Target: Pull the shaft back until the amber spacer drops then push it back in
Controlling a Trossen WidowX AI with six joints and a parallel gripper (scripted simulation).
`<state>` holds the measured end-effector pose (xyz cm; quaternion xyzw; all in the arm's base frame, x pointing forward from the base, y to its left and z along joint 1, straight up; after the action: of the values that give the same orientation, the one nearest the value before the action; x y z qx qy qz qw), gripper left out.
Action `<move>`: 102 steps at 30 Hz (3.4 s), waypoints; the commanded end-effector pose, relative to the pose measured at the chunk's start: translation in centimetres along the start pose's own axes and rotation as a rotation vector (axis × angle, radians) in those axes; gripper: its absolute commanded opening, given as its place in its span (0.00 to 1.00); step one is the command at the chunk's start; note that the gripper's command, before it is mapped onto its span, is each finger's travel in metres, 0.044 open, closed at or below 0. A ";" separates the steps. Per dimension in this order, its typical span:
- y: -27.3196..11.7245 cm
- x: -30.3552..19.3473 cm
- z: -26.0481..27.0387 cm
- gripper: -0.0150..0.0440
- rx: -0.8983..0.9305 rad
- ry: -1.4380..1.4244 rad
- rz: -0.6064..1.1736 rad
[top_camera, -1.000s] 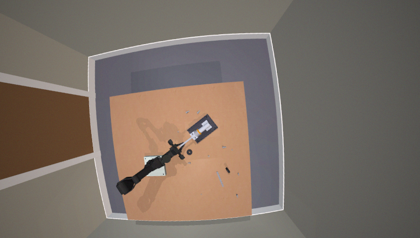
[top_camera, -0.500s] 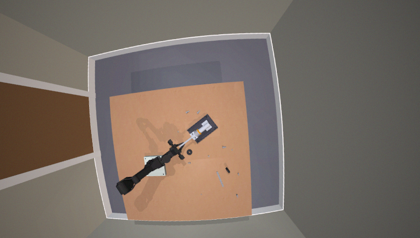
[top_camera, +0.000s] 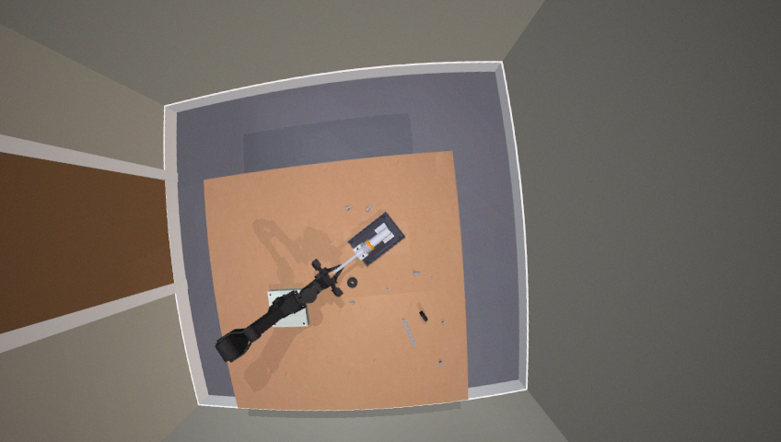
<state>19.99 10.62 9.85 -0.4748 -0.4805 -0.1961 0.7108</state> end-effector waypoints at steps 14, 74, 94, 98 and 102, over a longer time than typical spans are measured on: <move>-0.2 -0.1 0.0 0.25 0.004 -0.005 0.000; 0.8 0.6 0.0 0.25 0.004 -0.005 -0.001; 1.4 0.9 0.0 0.25 0.005 -0.005 -0.002; 1.6 1.0 0.1 0.25 0.005 -0.005 -0.002; 1.7 1.1 0.1 0.25 0.005 -0.005 -0.002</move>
<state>21.46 11.53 9.83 -0.4737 -0.4818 -0.1920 0.7117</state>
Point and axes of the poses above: the point midway between the two fingers, 35 mm back from their tips, its own y axis out along the fingers, its own z axis across the jaws, x = y × z, the point moved 9 cm from there along -y, back along the fingers, and after that the axes turned 6 degrees about y, right-handed, at the moved point
